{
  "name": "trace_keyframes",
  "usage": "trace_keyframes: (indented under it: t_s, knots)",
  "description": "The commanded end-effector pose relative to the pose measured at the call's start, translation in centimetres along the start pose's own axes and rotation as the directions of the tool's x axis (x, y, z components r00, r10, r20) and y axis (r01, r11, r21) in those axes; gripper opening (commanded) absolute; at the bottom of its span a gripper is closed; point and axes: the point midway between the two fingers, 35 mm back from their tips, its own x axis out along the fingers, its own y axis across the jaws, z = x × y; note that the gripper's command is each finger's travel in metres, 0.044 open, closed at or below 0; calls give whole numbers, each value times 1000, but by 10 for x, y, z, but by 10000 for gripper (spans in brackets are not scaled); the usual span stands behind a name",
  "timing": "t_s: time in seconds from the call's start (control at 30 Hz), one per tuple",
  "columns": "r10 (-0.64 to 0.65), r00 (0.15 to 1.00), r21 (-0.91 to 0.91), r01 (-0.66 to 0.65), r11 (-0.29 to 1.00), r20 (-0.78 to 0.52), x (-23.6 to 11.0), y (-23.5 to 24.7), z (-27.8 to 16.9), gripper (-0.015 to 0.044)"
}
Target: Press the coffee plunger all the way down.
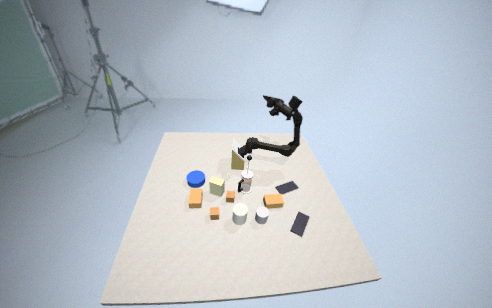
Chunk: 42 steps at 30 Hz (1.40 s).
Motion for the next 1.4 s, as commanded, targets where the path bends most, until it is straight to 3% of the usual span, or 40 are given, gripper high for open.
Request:
trace_keyframes:
  t_s: [0.0, 0.2, 0.3, 0.4, 0.53, 0.67, 0.8, 0.9, 0.97, 1.2, 1.37]
  knots:
    - [-9, 1000, 3, 9, 1000, 7, 1, -2, 1, 426]
    - [-230, 950, 121, 208, 971, 212, 23, -57, 39, 440]
    - [-370, 846, 246, 293, 924, 382, 28, -95, 72, 440]
    - [-480, 682, 393, 296, 871, 552, 22, -129, 109, 440]
    - [-569, 361, 564, 133, 815, 739, -2, -167, 157, 440]
    - [-586, -46, 566, -212, 797, 809, -42, -193, 194, 440]
    - [-566, -468, 222, -603, 766, 679, -89, -212, 209, 440]
    - [-575, -669, -200, -715, 670, 471, -112, -225, 203, 440]
    - [-583, -698, -304, -711, 634, 416, -115, -228, 201, 440]
    - [-440, -752, -361, -635, 683, 491, -126, -214, 252, 440]
    - [-432, -754, -364, -631, 686, 494, -126, -214, 253, 440]
